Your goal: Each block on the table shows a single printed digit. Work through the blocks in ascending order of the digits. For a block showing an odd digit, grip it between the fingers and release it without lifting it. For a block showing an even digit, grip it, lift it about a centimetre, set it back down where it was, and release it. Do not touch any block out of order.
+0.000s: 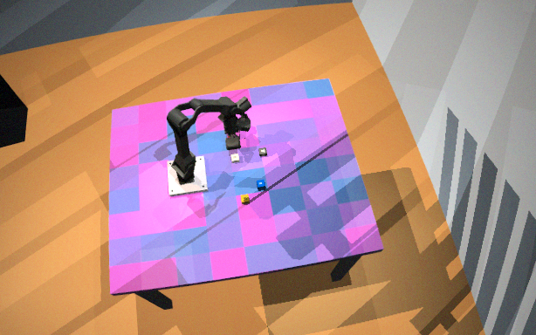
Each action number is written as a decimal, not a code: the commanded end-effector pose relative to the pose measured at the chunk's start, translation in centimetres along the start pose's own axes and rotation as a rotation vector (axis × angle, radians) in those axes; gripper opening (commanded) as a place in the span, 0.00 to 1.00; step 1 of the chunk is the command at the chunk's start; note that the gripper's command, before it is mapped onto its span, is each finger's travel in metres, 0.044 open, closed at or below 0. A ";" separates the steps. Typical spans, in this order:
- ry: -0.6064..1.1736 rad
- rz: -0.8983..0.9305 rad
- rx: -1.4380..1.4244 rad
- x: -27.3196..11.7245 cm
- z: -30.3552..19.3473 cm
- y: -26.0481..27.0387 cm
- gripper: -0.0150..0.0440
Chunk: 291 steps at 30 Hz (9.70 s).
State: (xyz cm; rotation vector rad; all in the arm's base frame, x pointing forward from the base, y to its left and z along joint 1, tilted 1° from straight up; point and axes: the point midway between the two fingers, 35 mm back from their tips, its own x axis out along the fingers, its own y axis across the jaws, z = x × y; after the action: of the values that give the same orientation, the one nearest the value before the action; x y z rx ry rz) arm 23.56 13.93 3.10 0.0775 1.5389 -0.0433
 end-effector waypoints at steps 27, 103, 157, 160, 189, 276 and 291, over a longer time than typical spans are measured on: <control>-0.002 -0.001 0.004 -0.9 0.1 0.0 0.46; -0.003 0.000 0.004 -11.7 0.0 0.0 0.46; -0.003 -0.027 0.003 -2.7 1.2 -30.2 0.93; -0.003 -0.027 0.003 -2.2 1.2 -30.2 0.93; -0.003 -0.026 0.003 -0.4 1.1 -30.2 0.46; -0.003 -0.026 0.003 -0.4 1.1 -30.2 0.68; -0.003 -0.027 0.003 -4.0 1.1 -30.1 0.93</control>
State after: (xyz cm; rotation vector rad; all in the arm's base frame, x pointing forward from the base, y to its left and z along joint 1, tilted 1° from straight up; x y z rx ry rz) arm 22.19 -16.25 5.55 0.0637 1.5424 -0.0701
